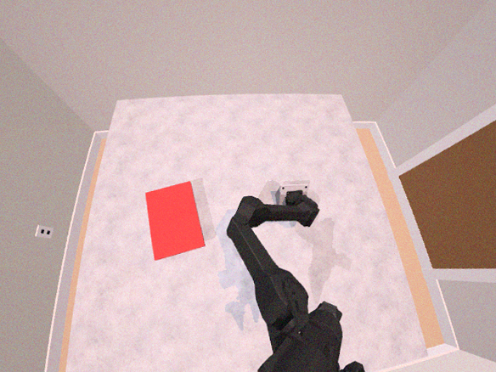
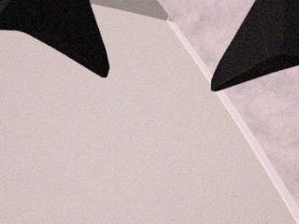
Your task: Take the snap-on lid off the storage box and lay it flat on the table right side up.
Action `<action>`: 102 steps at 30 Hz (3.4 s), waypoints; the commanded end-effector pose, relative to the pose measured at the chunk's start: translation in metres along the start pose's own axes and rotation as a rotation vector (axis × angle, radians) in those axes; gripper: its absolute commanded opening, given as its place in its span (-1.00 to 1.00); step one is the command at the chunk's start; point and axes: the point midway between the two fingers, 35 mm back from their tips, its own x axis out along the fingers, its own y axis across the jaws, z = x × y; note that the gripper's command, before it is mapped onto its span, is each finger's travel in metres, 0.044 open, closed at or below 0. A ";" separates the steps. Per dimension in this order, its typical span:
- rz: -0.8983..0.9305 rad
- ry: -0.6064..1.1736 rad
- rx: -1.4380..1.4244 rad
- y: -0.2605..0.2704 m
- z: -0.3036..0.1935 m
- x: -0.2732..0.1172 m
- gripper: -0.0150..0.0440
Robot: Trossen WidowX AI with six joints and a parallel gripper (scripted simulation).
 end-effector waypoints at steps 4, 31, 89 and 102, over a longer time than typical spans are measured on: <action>-0.050 0.017 0.014 0.001 0.021 -0.006 0.51; -0.173 0.274 0.293 0.096 0.041 0.089 0.31; -1.690 -0.098 2.927 0.213 -0.341 -0.304 0.31; -1.690 -0.099 2.927 0.213 -0.341 -0.304 0.31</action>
